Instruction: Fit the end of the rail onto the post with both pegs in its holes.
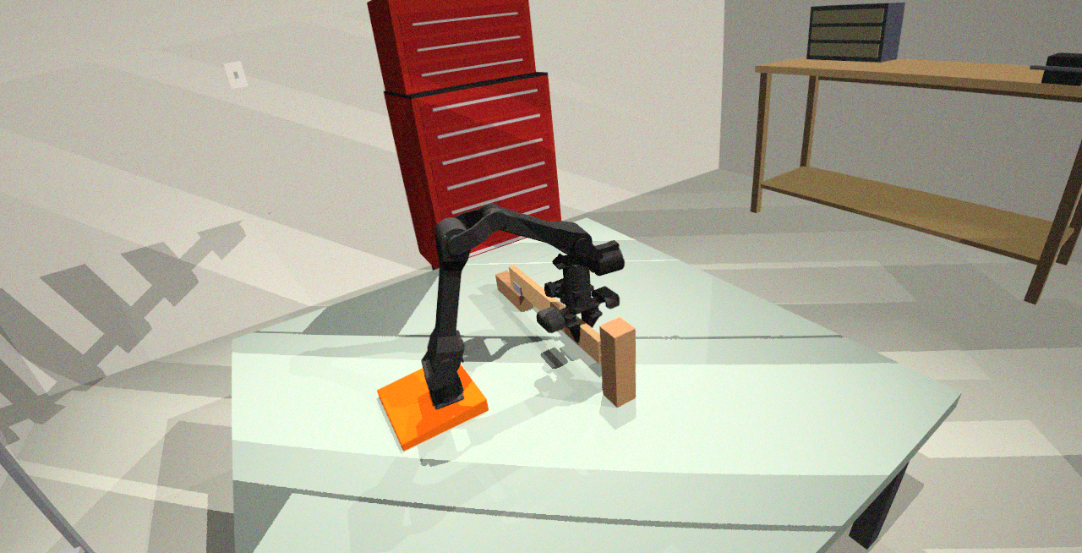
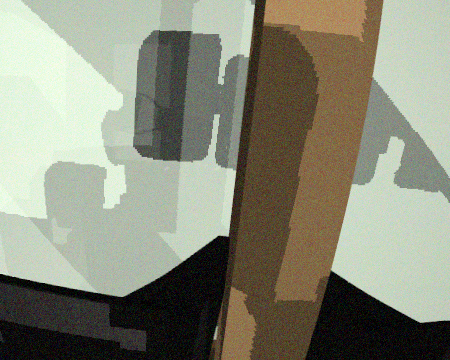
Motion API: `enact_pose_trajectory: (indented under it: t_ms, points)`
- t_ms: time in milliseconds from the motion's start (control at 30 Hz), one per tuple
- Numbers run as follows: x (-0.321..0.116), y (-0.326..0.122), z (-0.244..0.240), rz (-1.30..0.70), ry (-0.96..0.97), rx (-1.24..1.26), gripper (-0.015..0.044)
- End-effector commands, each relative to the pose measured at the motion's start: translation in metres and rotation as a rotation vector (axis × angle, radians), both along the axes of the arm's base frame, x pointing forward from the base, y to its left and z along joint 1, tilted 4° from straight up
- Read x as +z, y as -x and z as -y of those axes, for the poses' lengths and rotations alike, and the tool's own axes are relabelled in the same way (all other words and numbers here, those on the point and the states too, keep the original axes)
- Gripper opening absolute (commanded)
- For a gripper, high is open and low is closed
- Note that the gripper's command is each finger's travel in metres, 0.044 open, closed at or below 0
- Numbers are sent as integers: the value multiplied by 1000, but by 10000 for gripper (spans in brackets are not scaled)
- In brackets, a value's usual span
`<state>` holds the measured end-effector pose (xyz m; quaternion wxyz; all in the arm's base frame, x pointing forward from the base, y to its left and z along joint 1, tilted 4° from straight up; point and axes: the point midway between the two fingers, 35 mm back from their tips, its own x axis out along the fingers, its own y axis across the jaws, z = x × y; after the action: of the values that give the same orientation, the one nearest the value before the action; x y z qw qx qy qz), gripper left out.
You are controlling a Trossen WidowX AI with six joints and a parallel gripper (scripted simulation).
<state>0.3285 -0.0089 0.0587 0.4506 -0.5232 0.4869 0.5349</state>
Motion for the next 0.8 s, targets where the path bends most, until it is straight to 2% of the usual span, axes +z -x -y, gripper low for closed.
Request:
enact_pose_trajectory:
  t_ms: [0, 767]
  points:
    - [1, -2, 2, 6, 0, 4, 0]
    - [2, -3, 9, 6, 1, 4, 0]
